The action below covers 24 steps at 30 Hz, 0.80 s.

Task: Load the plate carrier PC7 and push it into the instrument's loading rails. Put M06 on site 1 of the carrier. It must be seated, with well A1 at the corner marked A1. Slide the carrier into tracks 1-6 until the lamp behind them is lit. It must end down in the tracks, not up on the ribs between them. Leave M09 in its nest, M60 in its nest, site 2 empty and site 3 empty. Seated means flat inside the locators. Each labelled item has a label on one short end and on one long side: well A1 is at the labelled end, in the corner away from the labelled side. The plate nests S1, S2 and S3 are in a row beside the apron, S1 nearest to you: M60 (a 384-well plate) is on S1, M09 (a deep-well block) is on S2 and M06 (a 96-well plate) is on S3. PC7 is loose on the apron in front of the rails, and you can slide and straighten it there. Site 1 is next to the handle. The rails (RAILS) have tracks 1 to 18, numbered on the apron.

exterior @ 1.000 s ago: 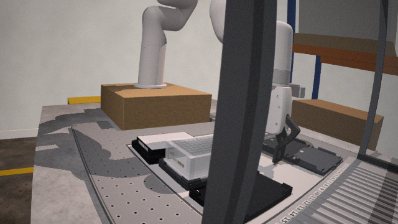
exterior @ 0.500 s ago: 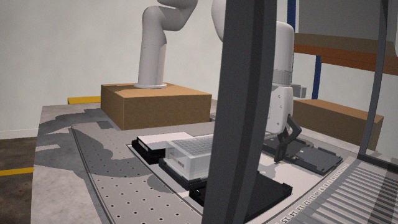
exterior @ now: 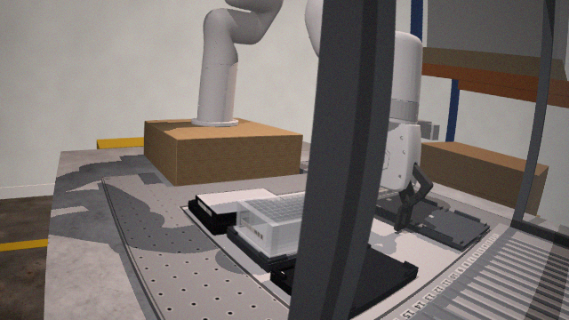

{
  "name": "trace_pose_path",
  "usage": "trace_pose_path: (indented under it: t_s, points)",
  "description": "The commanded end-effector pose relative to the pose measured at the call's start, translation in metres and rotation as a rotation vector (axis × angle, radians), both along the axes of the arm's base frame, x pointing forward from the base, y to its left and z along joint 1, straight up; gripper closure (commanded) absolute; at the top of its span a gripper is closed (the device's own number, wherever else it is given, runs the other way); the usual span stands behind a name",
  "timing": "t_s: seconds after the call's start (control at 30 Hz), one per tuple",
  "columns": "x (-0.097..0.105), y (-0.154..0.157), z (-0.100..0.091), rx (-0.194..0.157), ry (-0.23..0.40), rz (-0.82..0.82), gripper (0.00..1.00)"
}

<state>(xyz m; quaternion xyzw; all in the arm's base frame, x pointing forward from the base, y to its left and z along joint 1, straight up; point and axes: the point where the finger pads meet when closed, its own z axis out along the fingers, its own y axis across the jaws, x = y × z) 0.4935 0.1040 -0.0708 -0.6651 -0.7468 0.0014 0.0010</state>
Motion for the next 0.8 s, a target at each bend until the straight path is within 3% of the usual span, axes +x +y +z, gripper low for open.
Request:
trace_pose_path:
  t_s: [0.0,0.77]
  points:
    - [0.0014,0.0019,0.0014,0.001,-0.004,0.0,0.0]
    - [0.0007,0.0075,0.0014,0.001,-0.004,0.0,0.0]
